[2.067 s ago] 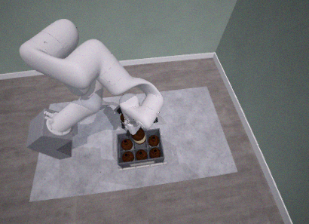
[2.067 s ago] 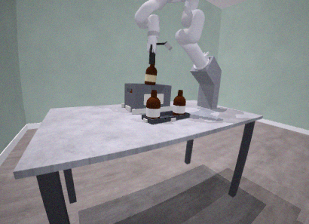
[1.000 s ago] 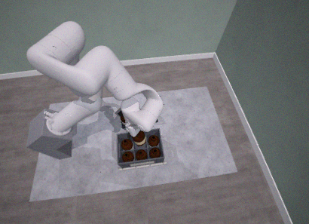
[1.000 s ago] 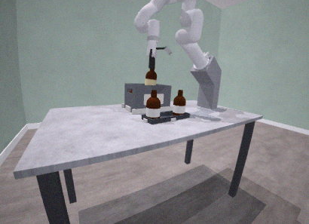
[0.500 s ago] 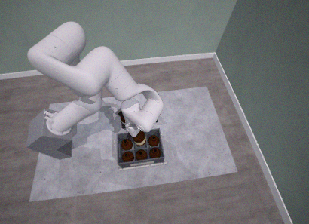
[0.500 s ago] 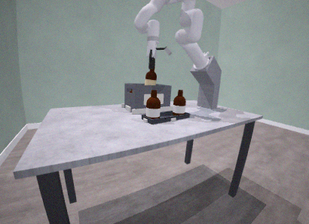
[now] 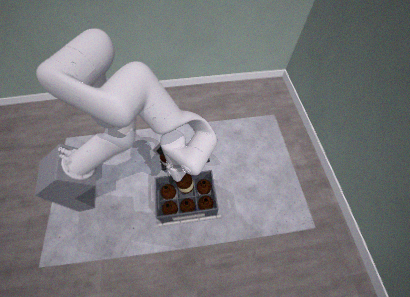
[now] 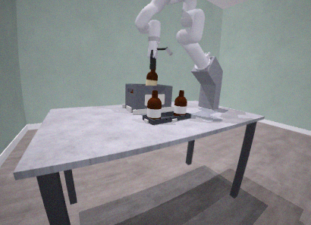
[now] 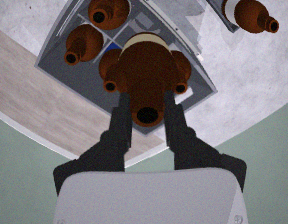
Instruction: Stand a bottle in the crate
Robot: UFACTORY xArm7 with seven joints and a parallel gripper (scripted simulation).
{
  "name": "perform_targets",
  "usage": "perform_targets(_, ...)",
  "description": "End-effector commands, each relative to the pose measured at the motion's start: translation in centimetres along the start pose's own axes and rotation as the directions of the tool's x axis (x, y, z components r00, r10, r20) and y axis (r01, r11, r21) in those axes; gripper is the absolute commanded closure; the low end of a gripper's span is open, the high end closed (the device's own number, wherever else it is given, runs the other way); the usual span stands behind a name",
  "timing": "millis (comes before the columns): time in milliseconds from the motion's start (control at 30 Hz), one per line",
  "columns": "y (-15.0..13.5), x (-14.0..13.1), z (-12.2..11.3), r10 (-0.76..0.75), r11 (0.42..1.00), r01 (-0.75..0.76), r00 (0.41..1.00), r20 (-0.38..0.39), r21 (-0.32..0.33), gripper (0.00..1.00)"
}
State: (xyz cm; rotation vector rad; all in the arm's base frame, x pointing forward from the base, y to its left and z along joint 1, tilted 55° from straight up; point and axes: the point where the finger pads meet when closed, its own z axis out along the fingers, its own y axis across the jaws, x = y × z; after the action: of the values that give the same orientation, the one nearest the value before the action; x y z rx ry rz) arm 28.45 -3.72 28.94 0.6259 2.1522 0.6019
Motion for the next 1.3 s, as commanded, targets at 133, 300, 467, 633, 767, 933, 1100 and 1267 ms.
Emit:
perform_targets(133,0.0,-0.1,0.2,0.000,1.000,0.000,1.000,0.002,-0.001,1.00)
perform_targets(300,0.0,-0.1,0.5,0.000,1.000,0.000,1.000,0.002,-0.001,1.00)
perform_targets(467,0.0,-0.1,0.9,0.000,1.000,0.000,1.000,0.002,-0.001,1.00)
perform_targets(633,0.0,-0.1,1.4,0.000,1.000,0.000,1.000,0.002,-0.001,1.00)
perform_targets(767,0.0,-0.1,1.9,0.000,1.000,0.000,1.000,0.002,-0.001,1.00)
perform_targets(933,0.0,-0.1,2.3,0.000,1.000,0.000,1.000,0.002,-0.001,1.00)
perform_targets(1100,0.0,-0.1,2.9,0.000,1.000,0.000,1.000,0.002,-0.001,1.00)
perform_targets(1267,0.0,-0.1,3.3,0.000,1.000,0.000,1.000,0.002,-0.001,1.00)
